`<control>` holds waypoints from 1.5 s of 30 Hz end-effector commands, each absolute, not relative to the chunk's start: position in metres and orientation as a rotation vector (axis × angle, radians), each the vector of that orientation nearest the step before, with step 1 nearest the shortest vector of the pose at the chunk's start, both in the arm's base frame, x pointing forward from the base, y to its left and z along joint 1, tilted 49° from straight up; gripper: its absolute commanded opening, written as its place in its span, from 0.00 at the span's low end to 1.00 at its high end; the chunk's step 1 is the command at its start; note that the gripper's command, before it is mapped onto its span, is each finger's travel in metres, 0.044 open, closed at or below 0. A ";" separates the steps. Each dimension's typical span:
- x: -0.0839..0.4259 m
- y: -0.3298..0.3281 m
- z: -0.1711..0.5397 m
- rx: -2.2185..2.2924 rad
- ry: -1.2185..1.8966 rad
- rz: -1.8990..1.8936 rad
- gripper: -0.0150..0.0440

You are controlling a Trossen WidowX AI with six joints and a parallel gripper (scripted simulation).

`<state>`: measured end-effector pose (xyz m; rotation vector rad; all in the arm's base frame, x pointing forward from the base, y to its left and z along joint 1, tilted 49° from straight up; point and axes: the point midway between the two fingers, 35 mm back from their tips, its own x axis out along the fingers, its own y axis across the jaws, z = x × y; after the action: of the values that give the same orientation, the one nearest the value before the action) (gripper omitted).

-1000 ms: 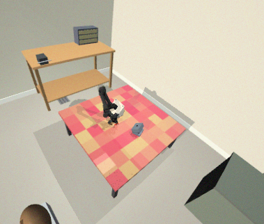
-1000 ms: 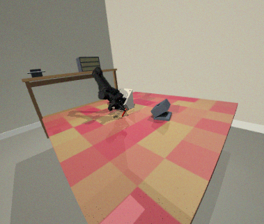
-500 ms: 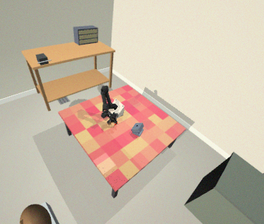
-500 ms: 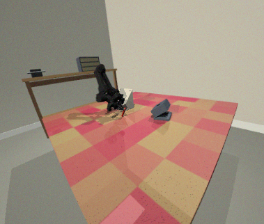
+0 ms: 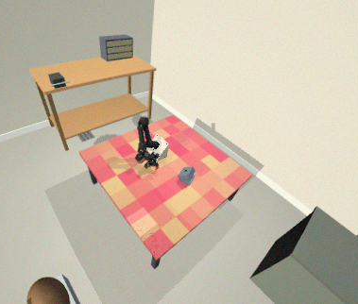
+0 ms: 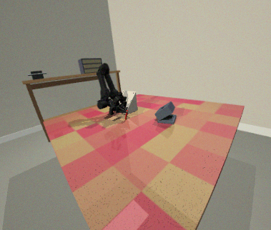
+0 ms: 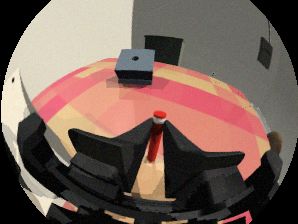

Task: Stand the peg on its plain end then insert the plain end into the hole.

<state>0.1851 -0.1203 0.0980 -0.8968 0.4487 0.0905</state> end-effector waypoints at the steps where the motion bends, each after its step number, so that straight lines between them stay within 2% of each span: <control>1: 0.183 -0.121 0.098 -0.893 0.418 0.107 0.34; 18: 0.172 -0.124 0.098 -0.880 0.282 0.174 0.34; 45: 0.170 -0.126 0.095 -0.870 0.306 0.161 0.34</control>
<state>0.1708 -0.1257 0.0948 -0.8705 0.3058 0.1622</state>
